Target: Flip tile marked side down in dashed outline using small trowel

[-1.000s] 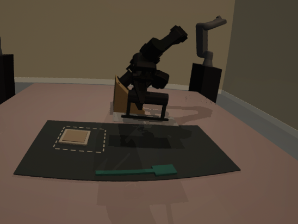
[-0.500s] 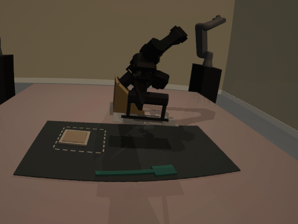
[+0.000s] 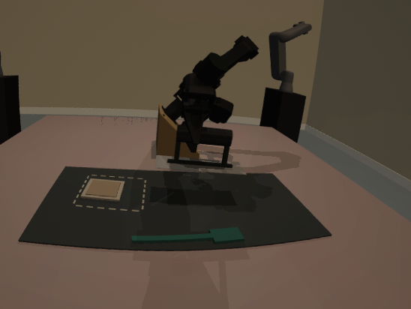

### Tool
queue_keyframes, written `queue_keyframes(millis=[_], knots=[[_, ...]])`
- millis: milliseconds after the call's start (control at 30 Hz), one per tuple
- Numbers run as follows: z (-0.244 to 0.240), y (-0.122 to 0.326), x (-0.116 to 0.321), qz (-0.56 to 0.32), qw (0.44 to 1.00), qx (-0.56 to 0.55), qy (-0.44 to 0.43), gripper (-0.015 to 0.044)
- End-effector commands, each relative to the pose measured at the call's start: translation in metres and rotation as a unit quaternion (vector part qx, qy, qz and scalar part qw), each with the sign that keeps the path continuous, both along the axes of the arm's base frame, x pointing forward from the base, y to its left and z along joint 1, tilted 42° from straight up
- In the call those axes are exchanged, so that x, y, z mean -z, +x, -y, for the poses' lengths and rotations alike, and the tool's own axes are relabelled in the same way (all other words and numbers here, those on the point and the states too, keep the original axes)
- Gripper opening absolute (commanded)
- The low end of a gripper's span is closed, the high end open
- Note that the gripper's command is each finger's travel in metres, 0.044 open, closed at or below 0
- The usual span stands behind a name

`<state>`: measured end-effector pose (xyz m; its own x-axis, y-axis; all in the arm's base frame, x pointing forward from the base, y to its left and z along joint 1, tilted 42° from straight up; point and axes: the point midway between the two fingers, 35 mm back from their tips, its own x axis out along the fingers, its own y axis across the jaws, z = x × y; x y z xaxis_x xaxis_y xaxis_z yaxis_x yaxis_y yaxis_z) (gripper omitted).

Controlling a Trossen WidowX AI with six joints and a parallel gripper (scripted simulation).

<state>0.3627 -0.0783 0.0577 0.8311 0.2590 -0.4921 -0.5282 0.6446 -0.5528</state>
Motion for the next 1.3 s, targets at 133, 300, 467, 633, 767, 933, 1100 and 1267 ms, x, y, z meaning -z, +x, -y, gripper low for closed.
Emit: queue_keyframes(millis=[133, 300, 467, 633, 767, 933, 1100, 1267], knots=[[-0.002, 0.004, -0.002, 0.009, 1.000, -0.008, -0.001, 0.0000], [-0.017, 0.021, -0.015, 0.058, 0.997, -0.058, -0.007, 0.0000], [-0.035, 0.036, -0.029, 0.113, 0.987, -0.117, -0.016, 0.0000], [-0.054, 0.048, -0.042, 0.169, 0.969, -0.177, -0.027, 0.0000], [-0.069, 0.054, -0.051, 0.212, 0.950, -0.224, -0.037, 0.0000], [-0.089, 0.059, -0.060, 0.265, 0.921, -0.283, -0.050, 0.0000], [-0.109, 0.060, -0.067, 0.316, 0.884, -0.339, -0.063, 0.0000], [-0.127, 0.058, -0.071, 0.362, 0.842, -0.392, -0.077, 0.0000]])
